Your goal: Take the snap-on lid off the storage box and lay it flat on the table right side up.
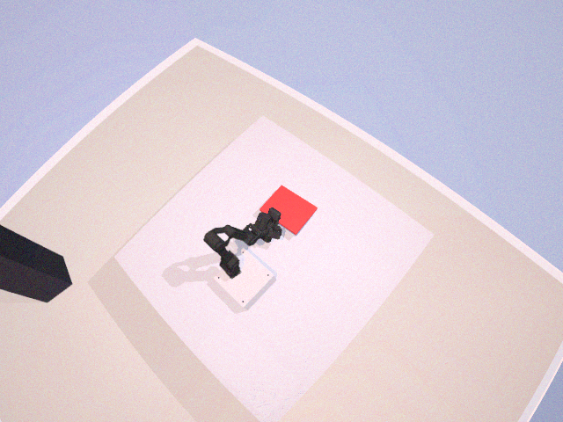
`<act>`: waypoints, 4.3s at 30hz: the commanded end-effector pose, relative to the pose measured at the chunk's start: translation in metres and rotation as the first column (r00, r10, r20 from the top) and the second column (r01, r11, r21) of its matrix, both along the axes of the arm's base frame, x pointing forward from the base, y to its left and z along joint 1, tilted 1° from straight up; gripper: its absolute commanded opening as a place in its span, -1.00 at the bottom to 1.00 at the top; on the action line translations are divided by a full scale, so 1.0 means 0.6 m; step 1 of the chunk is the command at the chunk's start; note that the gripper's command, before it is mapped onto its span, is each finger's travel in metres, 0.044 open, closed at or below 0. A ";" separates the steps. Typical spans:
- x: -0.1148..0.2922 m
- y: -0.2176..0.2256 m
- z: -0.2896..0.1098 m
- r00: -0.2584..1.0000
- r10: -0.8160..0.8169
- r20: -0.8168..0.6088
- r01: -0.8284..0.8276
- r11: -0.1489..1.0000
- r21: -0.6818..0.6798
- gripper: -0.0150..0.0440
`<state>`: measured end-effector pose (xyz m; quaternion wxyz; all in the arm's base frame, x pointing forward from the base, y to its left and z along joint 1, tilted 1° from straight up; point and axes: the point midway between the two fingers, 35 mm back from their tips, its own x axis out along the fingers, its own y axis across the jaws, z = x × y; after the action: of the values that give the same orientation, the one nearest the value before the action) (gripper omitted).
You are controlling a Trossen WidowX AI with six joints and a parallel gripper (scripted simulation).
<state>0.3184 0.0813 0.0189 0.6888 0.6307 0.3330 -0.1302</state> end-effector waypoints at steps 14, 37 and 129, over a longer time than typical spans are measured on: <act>0.002 0.000 0.001 1.000 0.000 0.000 0.000 1.000 0.000 -0.49; 0.005 0.001 0.001 1.000 0.000 0.000 0.000 1.000 0.000 -0.49; 0.058 0.015 0.131 1.000 -0.002 0.003 0.002 1.000 0.001 -0.49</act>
<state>0.3486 0.0893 0.0919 0.6888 0.6307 0.3330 -0.1301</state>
